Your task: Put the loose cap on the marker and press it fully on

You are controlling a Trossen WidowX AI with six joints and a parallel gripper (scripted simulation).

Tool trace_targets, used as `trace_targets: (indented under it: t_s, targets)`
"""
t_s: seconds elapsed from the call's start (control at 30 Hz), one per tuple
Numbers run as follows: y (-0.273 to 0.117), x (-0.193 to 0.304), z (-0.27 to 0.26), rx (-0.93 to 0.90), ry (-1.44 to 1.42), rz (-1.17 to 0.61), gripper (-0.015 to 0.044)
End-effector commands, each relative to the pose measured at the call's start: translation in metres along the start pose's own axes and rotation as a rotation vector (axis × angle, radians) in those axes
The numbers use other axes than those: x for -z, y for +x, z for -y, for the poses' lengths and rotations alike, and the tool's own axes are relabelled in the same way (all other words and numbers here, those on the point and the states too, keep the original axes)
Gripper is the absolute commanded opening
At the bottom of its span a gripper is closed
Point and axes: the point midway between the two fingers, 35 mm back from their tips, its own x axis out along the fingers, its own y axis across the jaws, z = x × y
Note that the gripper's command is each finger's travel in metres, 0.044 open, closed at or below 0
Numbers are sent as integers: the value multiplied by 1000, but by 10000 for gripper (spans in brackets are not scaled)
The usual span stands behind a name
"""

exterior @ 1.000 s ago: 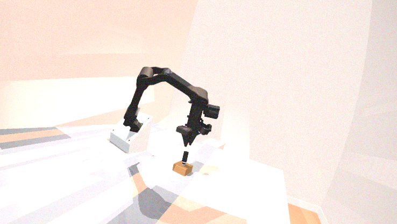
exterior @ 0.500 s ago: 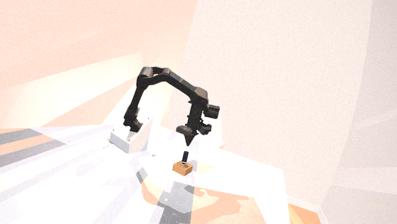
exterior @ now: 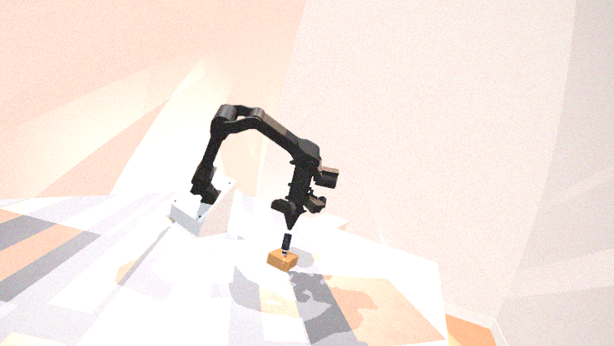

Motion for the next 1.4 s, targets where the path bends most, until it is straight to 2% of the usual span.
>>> trace_targets:
  t_s: [0.0,0.47,0.7,0.77,0.93,1.1,1.37]
  targets:
    - [6,0,0,4,-6,2,0]
    - [25,-1,0,5,-6,2,0]
    - [20,-1,0,0,1,7,0]
    - [11,-3,-1,-2,1,8,0]
    - [-60,-2,-1,-4,-1,6,0]
    - [-70,-1,-1,-3,-1,5,0]
    - [-70,-1,-1,-3,-1,5,210]
